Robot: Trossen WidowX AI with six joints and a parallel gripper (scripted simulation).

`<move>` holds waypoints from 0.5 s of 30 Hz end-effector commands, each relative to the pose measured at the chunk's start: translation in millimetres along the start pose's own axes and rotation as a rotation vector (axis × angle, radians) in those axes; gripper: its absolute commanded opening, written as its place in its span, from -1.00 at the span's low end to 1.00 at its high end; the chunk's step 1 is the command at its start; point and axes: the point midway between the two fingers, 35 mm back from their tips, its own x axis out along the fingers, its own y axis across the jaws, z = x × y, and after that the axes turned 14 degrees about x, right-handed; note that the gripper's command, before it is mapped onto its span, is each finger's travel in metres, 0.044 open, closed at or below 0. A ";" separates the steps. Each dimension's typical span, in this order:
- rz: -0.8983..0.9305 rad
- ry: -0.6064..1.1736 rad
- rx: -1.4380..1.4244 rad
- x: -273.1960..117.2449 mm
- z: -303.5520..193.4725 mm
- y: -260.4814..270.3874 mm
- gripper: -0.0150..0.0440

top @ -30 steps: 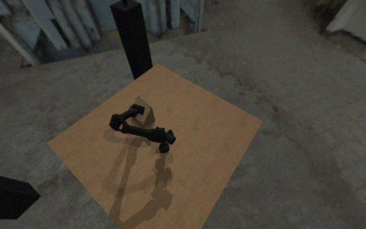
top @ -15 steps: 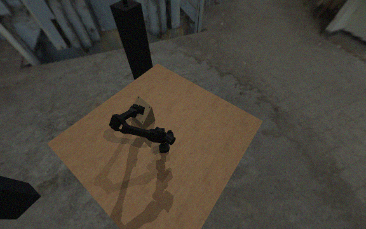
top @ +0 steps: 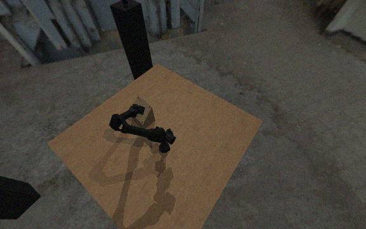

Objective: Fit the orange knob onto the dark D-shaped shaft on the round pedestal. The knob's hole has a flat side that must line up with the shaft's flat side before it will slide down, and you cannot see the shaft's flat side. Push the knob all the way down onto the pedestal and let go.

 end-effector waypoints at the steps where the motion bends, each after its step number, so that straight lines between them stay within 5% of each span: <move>1: -0.003 -0.005 -0.092 -1.9 1.6 -1.1 -0.49; 15: -0.003 -0.005 -0.094 2.9 1.2 -0.4 -0.49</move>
